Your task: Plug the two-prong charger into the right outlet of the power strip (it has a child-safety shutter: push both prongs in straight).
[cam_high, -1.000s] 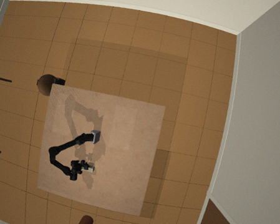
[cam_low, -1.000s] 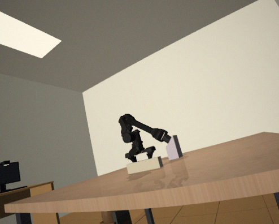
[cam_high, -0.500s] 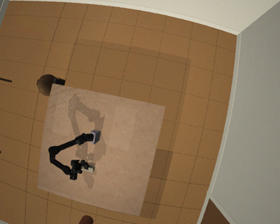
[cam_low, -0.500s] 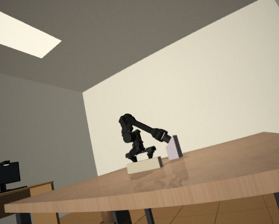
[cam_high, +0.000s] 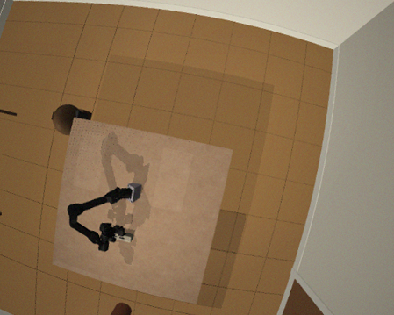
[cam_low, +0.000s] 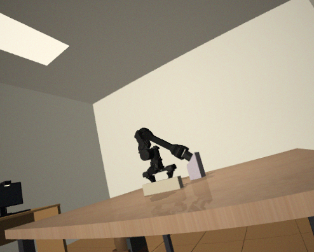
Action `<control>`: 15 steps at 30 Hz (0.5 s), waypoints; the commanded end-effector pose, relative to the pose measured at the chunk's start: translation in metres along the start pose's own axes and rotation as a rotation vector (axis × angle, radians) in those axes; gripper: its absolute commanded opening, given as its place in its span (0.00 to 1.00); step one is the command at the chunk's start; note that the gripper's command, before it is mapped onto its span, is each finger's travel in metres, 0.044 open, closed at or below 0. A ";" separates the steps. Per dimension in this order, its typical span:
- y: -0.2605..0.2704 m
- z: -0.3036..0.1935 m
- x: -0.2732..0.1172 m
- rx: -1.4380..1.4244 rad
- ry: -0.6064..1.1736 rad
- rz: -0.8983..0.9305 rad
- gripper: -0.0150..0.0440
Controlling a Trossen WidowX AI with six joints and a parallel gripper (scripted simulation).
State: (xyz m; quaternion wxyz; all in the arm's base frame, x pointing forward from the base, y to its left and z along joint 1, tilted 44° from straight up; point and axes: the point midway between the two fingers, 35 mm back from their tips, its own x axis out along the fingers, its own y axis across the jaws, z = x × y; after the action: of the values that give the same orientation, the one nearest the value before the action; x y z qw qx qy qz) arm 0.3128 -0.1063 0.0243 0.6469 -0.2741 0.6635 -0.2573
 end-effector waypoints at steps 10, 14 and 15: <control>0.000 -0.016 0.001 -0.006 0.001 0.001 1.00; 0.000 -0.020 0.001 -0.006 0.001 0.001 1.00; 0.000 -0.021 0.002 -0.007 0.001 0.001 1.00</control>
State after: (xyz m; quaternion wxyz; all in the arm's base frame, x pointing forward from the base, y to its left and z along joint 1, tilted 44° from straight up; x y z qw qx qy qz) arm 0.2967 -0.1074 0.0242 0.6465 -0.2743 0.6638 -0.2571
